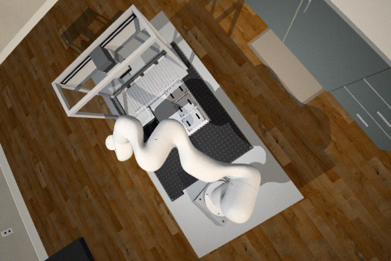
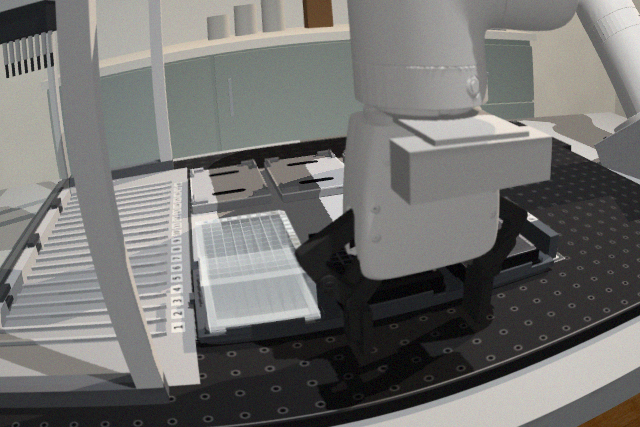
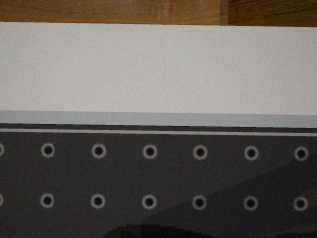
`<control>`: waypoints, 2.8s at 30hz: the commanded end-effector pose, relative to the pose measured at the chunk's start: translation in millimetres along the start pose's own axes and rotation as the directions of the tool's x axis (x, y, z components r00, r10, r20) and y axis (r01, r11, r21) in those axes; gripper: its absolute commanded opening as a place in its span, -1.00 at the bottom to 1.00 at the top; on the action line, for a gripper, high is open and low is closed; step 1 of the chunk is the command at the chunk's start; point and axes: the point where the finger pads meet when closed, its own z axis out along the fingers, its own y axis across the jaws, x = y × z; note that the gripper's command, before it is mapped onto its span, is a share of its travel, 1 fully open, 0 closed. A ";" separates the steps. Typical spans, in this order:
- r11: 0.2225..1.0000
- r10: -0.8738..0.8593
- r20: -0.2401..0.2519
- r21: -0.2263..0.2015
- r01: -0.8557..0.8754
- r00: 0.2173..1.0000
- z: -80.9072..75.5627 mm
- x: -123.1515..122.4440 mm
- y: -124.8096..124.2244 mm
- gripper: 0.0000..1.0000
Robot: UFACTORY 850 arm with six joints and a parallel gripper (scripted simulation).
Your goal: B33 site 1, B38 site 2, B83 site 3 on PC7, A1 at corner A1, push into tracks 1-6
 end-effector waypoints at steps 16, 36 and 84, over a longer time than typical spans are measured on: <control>1.000 0.001 -0.001 -0.002 -0.001 1.000 -0.4 -2.5 1.1 1.00; 1.000 0.001 -0.001 -0.002 -0.001 1.000 -0.4 -11.5 1.1 1.00; 1.000 0.001 -0.001 -0.002 -0.001 1.000 -0.4 -32.5 1.1 1.00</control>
